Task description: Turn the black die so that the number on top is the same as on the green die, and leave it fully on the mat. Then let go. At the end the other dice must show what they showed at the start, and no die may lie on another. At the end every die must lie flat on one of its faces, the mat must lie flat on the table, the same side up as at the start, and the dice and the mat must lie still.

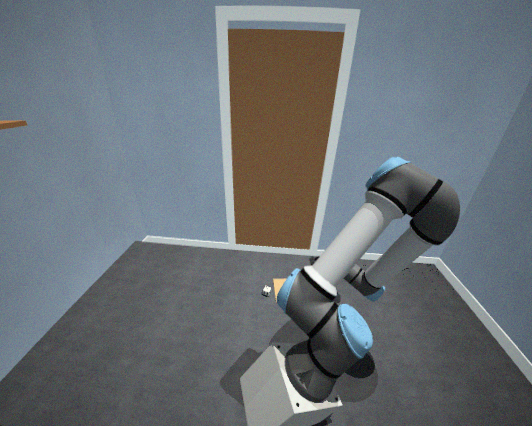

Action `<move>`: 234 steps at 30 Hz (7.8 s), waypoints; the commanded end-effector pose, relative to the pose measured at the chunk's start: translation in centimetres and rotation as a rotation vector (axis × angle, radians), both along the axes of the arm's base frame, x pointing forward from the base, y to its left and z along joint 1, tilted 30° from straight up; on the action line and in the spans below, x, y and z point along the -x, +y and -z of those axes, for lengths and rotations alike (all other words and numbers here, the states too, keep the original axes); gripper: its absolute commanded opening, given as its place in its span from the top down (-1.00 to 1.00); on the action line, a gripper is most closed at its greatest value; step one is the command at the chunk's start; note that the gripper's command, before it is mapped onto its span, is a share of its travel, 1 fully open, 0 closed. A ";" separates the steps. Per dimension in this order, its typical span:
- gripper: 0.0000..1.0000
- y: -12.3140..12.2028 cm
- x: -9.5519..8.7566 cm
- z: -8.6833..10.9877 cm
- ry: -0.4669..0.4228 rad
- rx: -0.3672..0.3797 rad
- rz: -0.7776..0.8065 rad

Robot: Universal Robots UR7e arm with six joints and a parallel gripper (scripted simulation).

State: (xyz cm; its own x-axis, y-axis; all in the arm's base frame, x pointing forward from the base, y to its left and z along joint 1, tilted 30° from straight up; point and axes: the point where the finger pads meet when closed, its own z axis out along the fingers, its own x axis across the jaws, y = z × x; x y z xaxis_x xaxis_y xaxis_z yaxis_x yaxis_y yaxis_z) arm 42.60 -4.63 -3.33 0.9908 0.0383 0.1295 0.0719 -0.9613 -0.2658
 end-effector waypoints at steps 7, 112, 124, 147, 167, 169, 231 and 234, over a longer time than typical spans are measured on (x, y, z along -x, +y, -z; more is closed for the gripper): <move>-0.14 0.0 0.0 0.0 -0.001 0.000 0.000; -1.00 3.7 1.0 -5.9 -0.007 0.287 0.035; -1.00 3.9 1.0 -5.9 -0.013 0.480 0.060; -1.00 4.0 1.0 -5.7 -0.014 0.658 0.085; -1.00 4.3 0.9 -5.9 -0.031 0.778 0.102; -1.00 4.3 0.9 -5.9 -0.031 0.778 0.102; -1.00 9.1 2.2 -14.5 -0.031 0.778 0.102; -1.00 9.1 2.2 -14.5 -0.031 0.778 0.102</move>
State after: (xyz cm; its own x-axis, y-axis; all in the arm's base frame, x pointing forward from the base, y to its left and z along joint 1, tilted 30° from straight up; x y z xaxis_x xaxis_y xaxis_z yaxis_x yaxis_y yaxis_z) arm 40.34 4.45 11.11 0.9909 0.0384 0.1293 -0.0299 -0.8724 0.4879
